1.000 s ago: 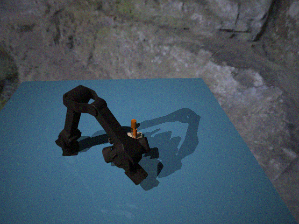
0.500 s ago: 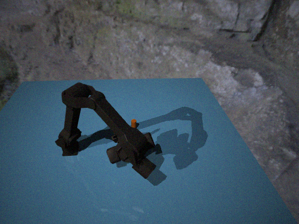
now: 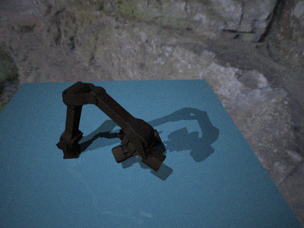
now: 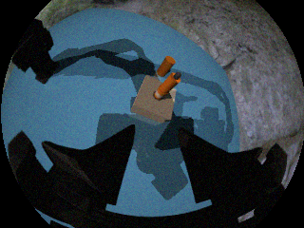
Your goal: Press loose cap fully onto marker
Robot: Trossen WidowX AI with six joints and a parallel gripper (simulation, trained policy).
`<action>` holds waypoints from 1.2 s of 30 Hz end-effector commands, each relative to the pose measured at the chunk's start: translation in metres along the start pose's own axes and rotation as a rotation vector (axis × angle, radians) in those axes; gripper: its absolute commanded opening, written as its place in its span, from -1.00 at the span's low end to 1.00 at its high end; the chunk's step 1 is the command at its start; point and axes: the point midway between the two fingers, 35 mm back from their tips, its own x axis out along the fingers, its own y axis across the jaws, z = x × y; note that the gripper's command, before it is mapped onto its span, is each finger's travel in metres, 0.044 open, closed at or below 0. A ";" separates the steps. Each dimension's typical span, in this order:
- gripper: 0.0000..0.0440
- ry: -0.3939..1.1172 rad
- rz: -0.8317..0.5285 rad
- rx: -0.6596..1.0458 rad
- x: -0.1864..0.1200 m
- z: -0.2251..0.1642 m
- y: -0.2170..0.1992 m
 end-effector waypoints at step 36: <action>0.18 0.249 0.184 -0.051 -0.015 0.024 -0.042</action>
